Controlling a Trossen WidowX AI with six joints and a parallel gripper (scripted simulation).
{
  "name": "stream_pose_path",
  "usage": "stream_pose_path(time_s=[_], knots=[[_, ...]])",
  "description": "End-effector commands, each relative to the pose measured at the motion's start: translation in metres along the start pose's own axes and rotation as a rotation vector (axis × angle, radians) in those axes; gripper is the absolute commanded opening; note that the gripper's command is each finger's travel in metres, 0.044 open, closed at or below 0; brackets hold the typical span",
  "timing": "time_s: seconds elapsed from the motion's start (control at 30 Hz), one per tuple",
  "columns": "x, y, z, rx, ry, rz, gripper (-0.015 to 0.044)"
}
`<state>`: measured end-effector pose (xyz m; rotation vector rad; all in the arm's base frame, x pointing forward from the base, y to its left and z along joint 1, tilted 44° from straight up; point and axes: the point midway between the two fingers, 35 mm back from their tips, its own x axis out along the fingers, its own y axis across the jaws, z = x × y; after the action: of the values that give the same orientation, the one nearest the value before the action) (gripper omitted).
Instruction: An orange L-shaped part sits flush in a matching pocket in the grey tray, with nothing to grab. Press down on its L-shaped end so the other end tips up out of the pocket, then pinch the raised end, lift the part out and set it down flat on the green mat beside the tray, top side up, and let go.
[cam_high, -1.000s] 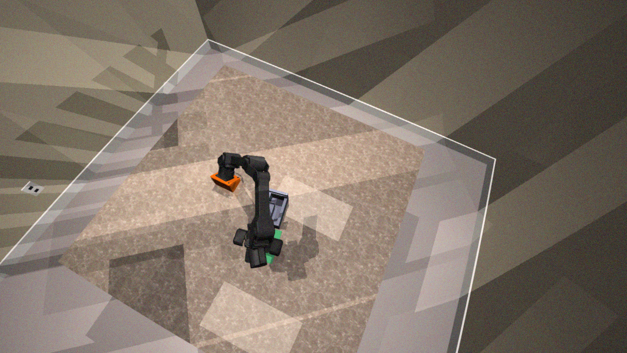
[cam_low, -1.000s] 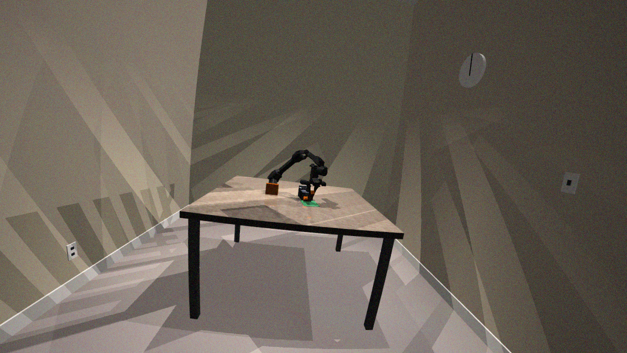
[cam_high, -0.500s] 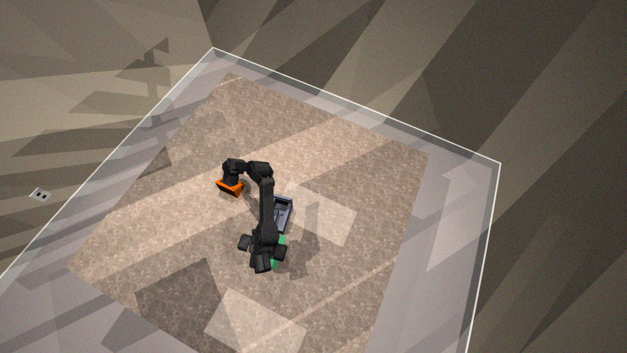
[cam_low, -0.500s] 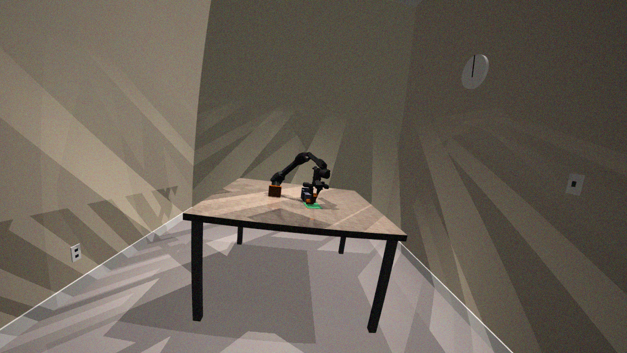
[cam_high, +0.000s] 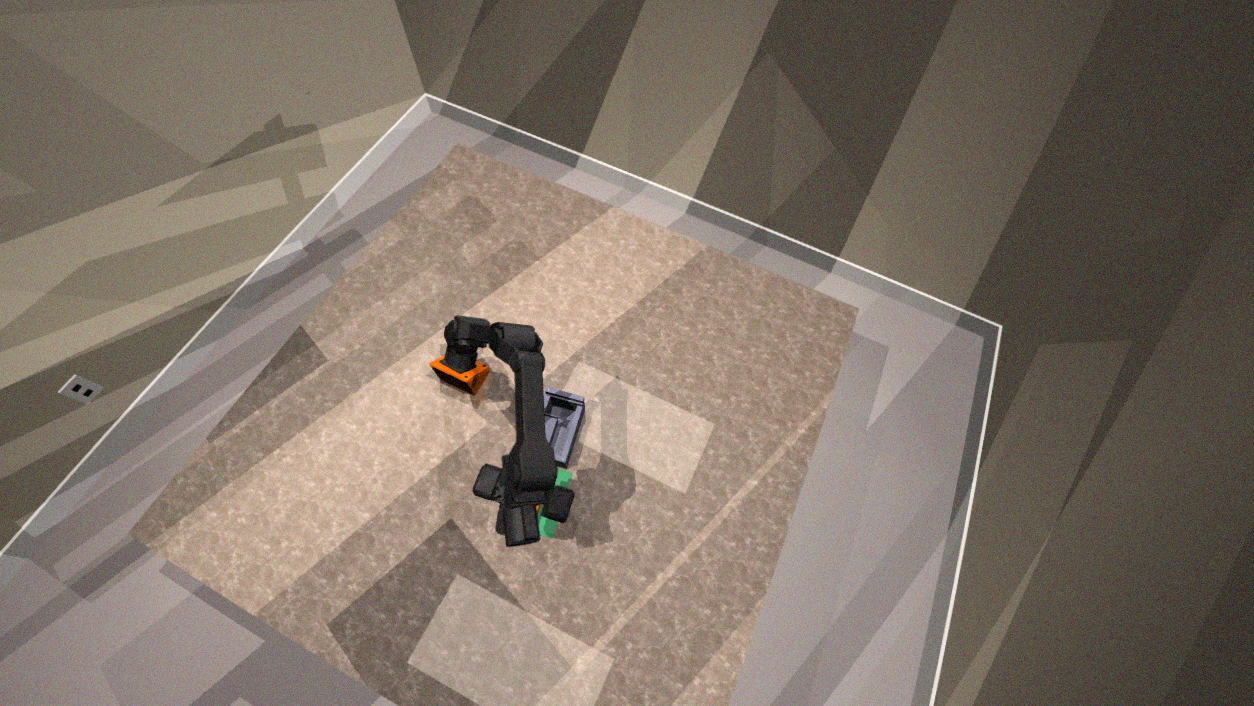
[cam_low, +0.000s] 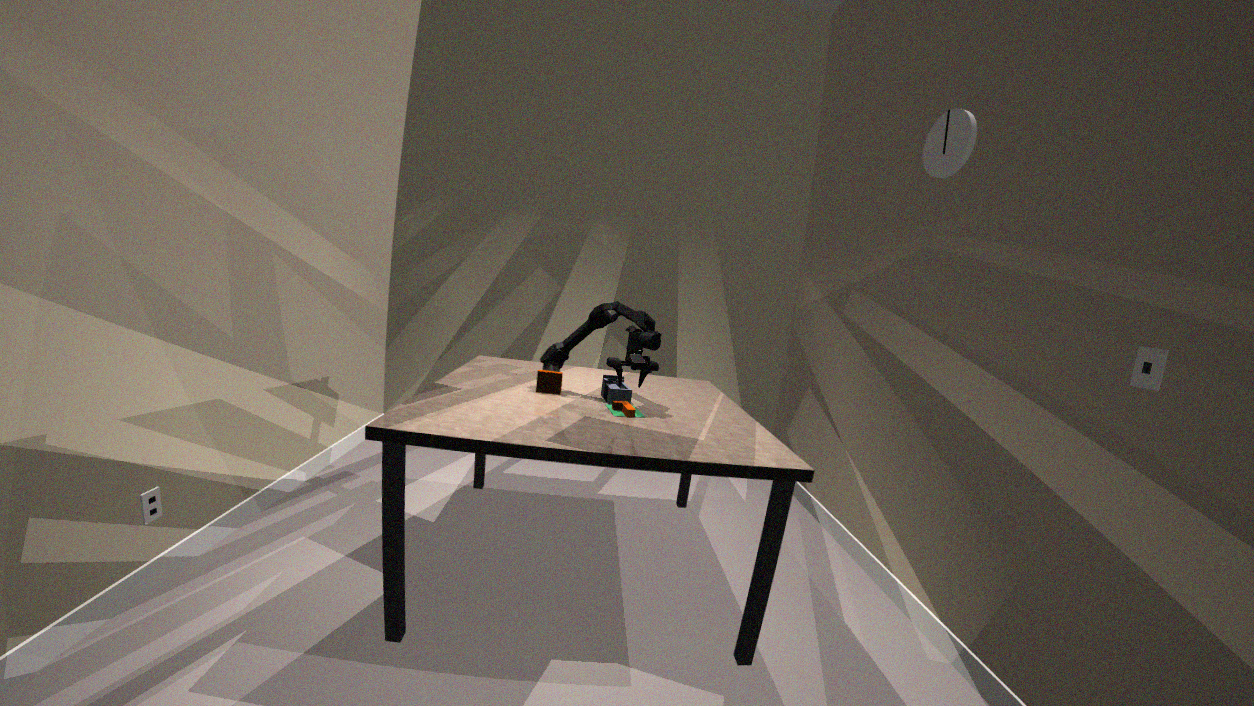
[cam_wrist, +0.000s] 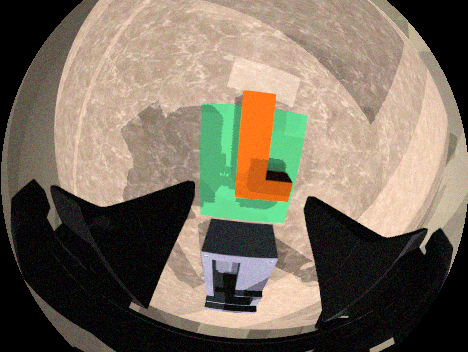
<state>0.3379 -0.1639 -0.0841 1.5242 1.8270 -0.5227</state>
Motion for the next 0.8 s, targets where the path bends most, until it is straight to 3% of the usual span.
stream_pose_path(time_s=[0.0, 0.1, 0.77], knots=[[-0.044, -0.001, 0.001, 0.023, -0.02, 0.018, 0.04], [-0.059, -0.003, -0.001, 0.034, -0.023, 0.023, 0.04], [-0.055, -0.002, 0.001, 0.032, -0.032, 0.037, 0.04]])
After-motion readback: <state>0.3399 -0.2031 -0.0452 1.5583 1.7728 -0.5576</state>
